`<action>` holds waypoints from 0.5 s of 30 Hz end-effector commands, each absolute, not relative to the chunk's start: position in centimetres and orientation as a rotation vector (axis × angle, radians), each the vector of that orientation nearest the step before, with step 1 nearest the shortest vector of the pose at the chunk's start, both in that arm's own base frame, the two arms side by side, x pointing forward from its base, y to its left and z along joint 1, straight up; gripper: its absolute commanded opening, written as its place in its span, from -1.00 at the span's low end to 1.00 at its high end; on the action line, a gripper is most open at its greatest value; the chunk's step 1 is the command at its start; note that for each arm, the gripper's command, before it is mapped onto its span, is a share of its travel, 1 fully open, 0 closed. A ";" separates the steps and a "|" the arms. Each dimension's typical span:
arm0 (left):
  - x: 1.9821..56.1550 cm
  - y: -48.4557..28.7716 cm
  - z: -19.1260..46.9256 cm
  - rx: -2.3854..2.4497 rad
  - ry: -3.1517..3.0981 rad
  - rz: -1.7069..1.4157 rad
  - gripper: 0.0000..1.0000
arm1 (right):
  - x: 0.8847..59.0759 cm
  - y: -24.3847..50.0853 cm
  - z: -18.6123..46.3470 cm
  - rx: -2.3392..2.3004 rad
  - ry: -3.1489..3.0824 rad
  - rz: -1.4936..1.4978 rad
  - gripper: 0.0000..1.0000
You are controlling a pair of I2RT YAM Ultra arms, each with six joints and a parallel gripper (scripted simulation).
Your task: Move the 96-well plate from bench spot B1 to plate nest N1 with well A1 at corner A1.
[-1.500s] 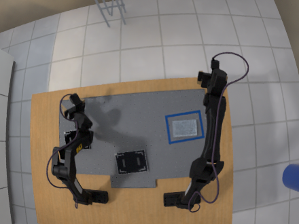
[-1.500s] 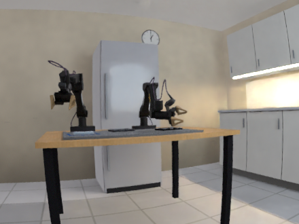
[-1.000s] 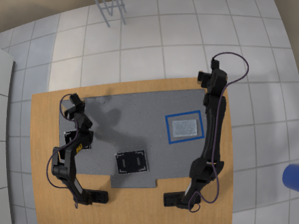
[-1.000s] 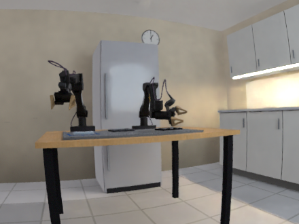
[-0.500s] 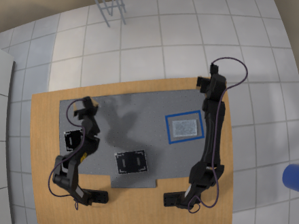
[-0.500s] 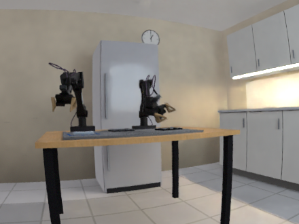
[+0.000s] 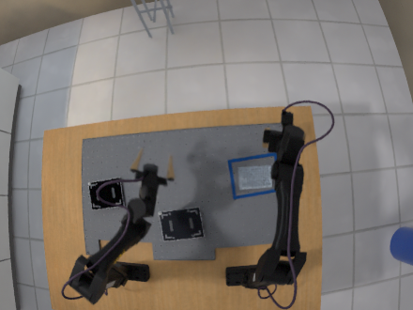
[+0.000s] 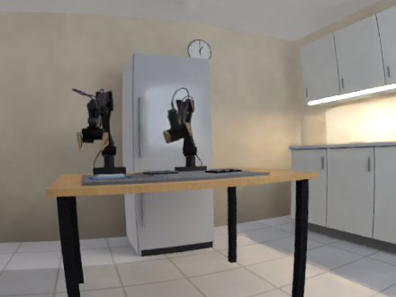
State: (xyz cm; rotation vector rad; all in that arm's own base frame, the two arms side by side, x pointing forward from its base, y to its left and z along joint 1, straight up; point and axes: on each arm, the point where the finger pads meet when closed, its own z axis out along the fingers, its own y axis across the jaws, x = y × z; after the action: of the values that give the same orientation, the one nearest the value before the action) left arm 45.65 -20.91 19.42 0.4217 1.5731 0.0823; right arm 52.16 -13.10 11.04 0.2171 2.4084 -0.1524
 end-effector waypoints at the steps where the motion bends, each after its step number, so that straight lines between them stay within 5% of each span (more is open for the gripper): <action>1: 41.5 -25.4 21.9 0.504 1.526 -0.168 1.00 | 50.3 -11.4 12.2 0.191 2.385 -0.143 1.00; 15: 25.0 -33.7 25.4 0.793 1.394 -0.732 1.00 | 38.9 -6.2 9.4 0.164 2.534 -0.107 1.00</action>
State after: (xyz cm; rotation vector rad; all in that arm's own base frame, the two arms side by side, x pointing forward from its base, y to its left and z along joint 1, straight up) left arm 28.49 -32.78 24.24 0.7461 1.4276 -0.5922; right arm 41.14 -7.41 9.07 0.1600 2.5174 -0.1098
